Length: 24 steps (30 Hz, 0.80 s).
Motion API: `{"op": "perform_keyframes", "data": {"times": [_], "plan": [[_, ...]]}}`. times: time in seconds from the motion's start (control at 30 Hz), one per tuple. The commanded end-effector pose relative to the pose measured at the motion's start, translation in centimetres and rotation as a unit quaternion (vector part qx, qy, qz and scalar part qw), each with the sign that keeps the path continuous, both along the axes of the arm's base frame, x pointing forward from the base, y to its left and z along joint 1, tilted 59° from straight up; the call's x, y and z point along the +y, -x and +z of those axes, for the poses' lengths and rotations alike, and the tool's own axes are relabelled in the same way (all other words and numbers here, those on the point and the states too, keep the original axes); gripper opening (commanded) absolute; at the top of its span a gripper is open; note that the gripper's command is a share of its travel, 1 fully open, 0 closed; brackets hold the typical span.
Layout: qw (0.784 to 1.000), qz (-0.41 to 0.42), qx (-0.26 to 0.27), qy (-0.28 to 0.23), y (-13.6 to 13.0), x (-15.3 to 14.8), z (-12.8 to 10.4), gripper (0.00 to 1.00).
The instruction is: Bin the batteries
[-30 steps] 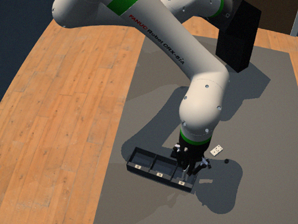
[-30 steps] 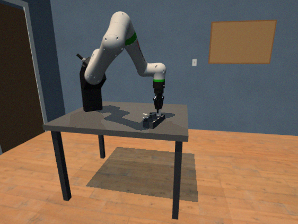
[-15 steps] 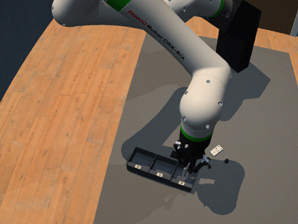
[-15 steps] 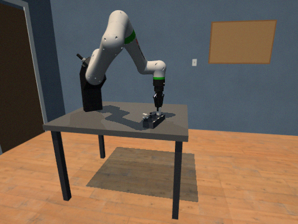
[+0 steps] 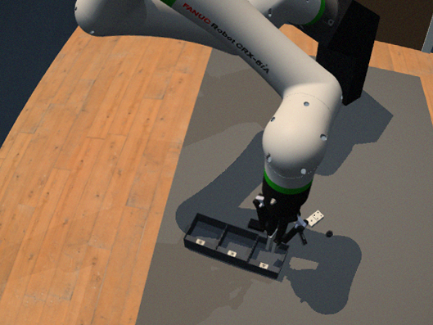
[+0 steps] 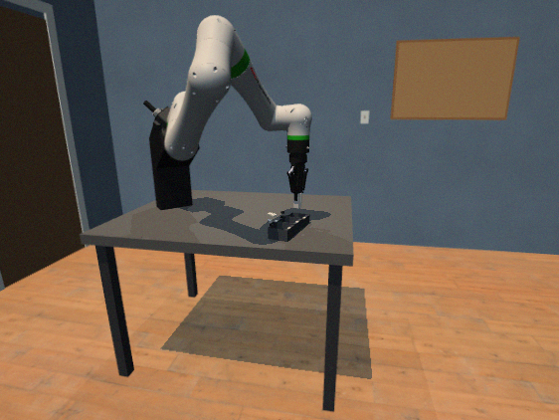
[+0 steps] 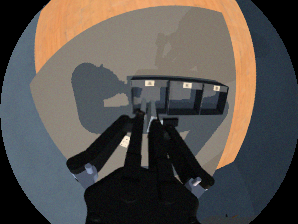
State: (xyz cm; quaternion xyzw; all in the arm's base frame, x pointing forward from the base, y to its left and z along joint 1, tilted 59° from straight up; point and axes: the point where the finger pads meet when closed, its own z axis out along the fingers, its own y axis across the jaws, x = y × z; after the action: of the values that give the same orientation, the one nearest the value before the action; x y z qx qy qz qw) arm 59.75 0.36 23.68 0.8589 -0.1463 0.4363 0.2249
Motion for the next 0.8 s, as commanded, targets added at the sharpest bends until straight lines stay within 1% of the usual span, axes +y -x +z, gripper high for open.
{"op": "perform_keyframes", "data": {"times": [0.0,0.2,0.27,0.43,0.73,0.77], "plan": [[1.0,0.0,0.0,0.0,1.1,0.9,0.9,0.05],[1.0,0.0,0.0,0.0,4.6,3.5,3.5,0.05],[1.0,0.0,0.0,0.0,4.6,3.5,3.5,0.05],[1.0,0.0,0.0,0.0,7.4,5.6,5.6,0.05],[1.0,0.0,0.0,0.0,7.6,5.7,5.8,0.05],[1.0,0.013,0.013,0.017,7.4,5.6,5.0,0.15]]}}
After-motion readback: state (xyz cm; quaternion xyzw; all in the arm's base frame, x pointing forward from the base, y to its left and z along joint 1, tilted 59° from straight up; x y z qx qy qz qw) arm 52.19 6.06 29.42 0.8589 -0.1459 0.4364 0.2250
